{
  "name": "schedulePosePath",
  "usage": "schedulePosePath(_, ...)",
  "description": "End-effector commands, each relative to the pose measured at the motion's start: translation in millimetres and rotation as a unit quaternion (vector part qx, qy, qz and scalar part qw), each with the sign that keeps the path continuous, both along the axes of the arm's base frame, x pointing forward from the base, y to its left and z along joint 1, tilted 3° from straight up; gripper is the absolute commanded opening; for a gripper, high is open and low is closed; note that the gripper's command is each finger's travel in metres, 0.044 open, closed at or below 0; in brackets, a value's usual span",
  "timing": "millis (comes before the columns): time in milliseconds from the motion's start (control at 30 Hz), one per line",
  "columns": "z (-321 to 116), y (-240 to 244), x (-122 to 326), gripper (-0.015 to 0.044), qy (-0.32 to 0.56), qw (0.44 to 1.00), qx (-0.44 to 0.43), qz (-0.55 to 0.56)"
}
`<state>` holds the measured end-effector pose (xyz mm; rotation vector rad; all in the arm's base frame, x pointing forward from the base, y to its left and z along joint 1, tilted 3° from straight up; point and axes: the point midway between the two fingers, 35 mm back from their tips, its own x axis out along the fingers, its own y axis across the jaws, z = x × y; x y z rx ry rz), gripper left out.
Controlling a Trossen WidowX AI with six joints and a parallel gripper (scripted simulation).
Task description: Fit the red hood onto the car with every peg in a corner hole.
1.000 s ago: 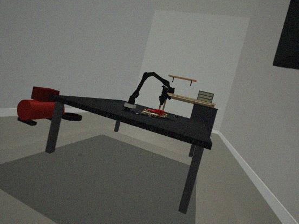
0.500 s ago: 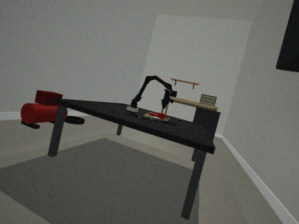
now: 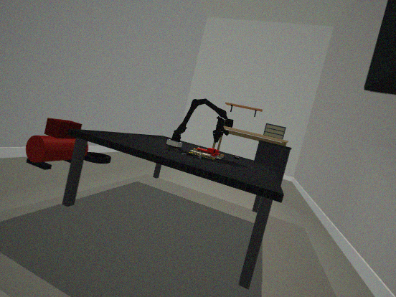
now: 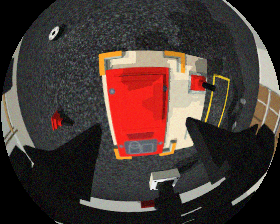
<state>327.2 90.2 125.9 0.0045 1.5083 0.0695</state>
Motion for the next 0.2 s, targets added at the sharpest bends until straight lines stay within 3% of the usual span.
schedulePosePath(0, 0.2, 0.3, -0.5, 0.044, 0.001, 1.0, 0.002, 0.003)
schedulePosePath(167, 0.2, 0.3, -0.5, 0.044, 0.001, 1.0, 0.002, 0.003)
